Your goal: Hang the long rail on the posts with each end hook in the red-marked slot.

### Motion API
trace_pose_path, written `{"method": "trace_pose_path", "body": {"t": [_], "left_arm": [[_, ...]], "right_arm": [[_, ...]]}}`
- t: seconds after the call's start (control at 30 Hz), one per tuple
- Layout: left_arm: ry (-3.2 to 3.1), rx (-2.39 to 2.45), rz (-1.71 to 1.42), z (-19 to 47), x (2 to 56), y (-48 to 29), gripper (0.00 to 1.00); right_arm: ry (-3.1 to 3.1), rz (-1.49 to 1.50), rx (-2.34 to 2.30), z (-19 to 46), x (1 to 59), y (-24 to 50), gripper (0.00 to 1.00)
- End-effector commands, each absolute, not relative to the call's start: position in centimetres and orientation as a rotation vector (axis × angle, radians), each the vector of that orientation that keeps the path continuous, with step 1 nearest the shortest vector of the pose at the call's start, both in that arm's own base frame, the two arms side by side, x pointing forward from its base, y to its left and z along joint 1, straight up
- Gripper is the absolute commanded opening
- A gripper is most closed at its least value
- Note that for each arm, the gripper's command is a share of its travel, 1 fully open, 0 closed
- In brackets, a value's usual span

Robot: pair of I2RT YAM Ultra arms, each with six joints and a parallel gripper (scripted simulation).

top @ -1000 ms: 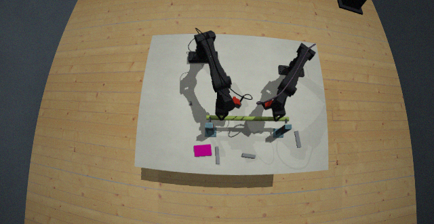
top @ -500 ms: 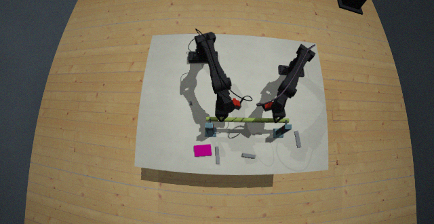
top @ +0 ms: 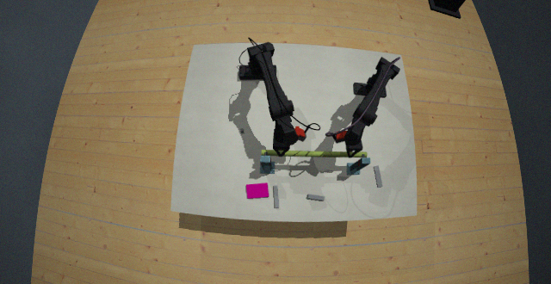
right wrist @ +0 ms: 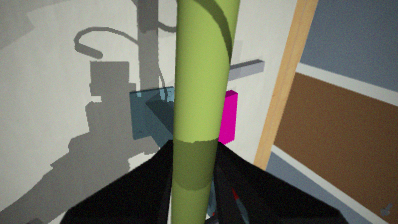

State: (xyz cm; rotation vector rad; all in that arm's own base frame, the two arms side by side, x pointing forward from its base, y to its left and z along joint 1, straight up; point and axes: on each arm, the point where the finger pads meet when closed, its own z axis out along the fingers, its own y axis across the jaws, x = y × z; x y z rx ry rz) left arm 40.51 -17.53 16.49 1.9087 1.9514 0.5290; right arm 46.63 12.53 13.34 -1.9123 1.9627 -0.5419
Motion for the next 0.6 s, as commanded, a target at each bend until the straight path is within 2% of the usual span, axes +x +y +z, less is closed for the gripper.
{"method": "trace_pose_path", "body": {"t": [0.0, 0.57], "left_arm": [[1.912, 1.861, 0.557, 18.40, 42.46, -17.68, 0.19], [1.911, 1.860, 0.557, 18.52, 42.83, -17.67, 0.19]], "right_arm": [[1.914, -0.581, -1.847, 15.90, 48.82, 12.56, 0.19], [1.913, -0.582, -1.847, 16.04, 49.20, 12.55, 0.19]]}}
